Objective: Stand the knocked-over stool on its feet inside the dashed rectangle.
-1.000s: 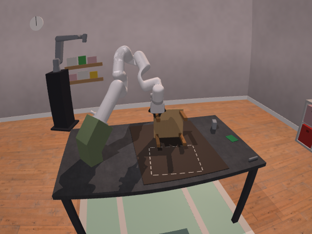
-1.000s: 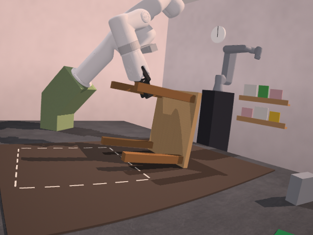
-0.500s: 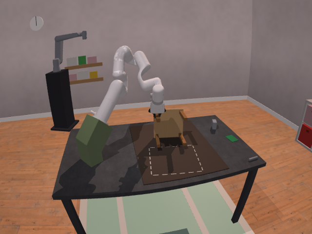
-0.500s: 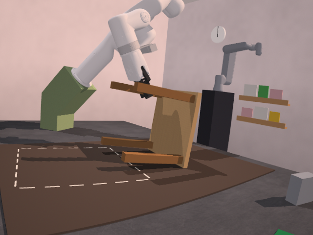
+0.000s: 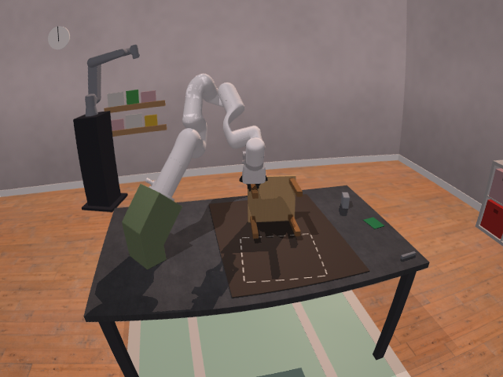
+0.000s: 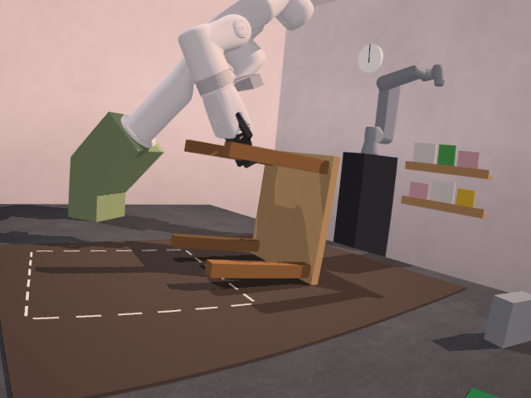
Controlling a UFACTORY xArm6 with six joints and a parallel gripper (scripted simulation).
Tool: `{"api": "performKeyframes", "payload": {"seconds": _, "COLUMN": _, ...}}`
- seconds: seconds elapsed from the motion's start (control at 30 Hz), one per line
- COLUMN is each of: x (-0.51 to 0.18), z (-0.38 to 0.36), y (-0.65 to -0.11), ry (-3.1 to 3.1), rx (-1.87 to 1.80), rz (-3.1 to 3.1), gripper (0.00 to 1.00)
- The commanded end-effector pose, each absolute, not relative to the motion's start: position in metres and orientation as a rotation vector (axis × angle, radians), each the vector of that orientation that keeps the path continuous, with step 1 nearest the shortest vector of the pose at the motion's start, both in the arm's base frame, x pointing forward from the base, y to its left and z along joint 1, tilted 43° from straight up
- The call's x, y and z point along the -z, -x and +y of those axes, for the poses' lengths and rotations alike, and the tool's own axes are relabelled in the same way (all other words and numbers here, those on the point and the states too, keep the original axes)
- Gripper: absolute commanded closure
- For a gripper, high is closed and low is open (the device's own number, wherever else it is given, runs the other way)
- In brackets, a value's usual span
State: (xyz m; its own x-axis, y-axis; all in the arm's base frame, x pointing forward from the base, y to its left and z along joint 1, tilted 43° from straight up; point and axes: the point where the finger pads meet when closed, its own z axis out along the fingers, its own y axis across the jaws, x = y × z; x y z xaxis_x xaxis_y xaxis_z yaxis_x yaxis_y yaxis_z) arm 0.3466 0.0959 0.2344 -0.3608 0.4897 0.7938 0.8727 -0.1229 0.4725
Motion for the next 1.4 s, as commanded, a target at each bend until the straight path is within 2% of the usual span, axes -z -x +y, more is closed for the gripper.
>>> {"api": "performKeyframes", "payload": {"seconds": 0.0, "x": -0.234, "z": 0.094, "y": -0.348, "ry": 1.500, "rx": 1.487, "rz": -1.793, "gripper": 0.73}}
{"api": "performKeyframes", "payload": {"seconds": 1.37, "x": -0.217, "z": 0.079, "y": -0.355, "ry": 1.396, "rx": 1.536, "rz": -1.733, "gripper": 0.73}}
